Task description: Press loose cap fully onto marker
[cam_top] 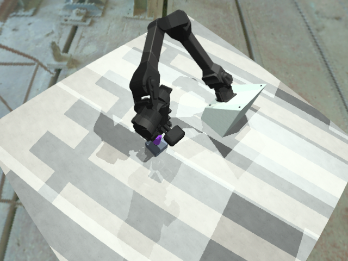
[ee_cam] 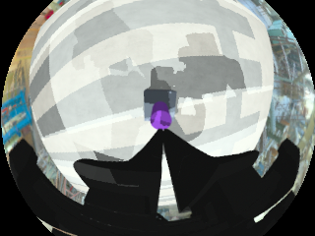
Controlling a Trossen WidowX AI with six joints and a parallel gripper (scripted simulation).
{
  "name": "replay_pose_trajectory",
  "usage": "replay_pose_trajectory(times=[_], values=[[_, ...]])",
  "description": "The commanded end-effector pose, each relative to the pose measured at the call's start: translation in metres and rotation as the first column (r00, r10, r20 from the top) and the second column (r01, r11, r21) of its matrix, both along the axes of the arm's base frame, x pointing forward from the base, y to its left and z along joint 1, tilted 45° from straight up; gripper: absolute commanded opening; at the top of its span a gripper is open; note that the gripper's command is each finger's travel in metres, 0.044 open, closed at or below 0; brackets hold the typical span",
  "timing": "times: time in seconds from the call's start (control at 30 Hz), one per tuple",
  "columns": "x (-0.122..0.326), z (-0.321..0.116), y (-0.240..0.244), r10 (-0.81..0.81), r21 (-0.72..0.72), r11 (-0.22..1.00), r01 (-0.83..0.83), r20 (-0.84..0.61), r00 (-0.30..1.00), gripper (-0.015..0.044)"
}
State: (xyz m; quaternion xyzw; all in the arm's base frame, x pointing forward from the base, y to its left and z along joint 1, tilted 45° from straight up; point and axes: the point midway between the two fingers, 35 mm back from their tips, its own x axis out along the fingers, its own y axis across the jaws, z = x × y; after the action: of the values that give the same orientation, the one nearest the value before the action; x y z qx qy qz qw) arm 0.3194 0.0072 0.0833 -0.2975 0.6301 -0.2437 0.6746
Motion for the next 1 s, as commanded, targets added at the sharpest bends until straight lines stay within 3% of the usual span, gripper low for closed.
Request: replay_pose_trajectory(times=[0.0,0.97], values=[[0.000,0.000,0.000,0.003,0.000,1.000,-0.003,-0.003,1.000,0.0000],[0.003,-0.026,-0.027,0.003,-0.001,1.000,-0.003,-0.002,1.000,0.0000]])
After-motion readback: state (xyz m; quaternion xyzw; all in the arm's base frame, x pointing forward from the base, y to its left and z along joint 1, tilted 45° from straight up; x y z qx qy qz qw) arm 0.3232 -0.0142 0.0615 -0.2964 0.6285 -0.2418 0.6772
